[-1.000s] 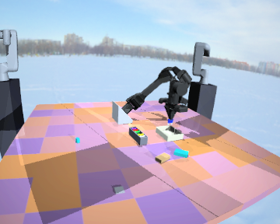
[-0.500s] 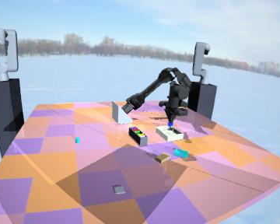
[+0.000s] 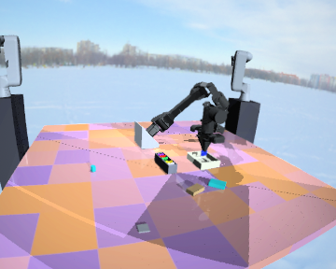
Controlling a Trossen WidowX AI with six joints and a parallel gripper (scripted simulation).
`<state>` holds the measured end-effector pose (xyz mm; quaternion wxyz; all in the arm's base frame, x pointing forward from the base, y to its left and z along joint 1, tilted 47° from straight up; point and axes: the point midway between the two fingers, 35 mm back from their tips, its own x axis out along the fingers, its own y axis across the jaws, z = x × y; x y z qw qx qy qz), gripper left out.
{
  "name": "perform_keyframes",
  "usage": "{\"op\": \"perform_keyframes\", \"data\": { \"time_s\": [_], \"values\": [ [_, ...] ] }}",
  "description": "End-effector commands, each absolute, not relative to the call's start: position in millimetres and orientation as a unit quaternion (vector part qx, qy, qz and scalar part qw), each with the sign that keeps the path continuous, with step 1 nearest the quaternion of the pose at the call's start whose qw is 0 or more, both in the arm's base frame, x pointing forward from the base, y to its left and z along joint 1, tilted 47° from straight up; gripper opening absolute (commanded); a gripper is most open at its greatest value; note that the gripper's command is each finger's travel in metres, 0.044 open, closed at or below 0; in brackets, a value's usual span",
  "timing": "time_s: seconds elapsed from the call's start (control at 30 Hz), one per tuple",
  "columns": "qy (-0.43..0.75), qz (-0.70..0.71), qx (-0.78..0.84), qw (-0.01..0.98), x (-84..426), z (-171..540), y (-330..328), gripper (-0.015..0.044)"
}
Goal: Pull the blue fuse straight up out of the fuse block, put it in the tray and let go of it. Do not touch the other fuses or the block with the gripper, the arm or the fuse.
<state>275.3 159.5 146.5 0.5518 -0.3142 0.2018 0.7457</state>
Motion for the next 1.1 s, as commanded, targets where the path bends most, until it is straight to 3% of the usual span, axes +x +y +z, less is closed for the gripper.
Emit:
{"op": "perform_keyframes", "data": {
  "time_s": [0.0, 0.27, 1.07],
  "values": [
    [0.202, 0.745, -0.314, 0.552, 276, 147, 159, 0.0131],
    [0.202, 0.745, -0.314, 0.552, 276, 148, 158, 0.033],
    [0.203, 0.745, -0.31, 0.555, 280, 171, 135, 0.033]
  ]
}}
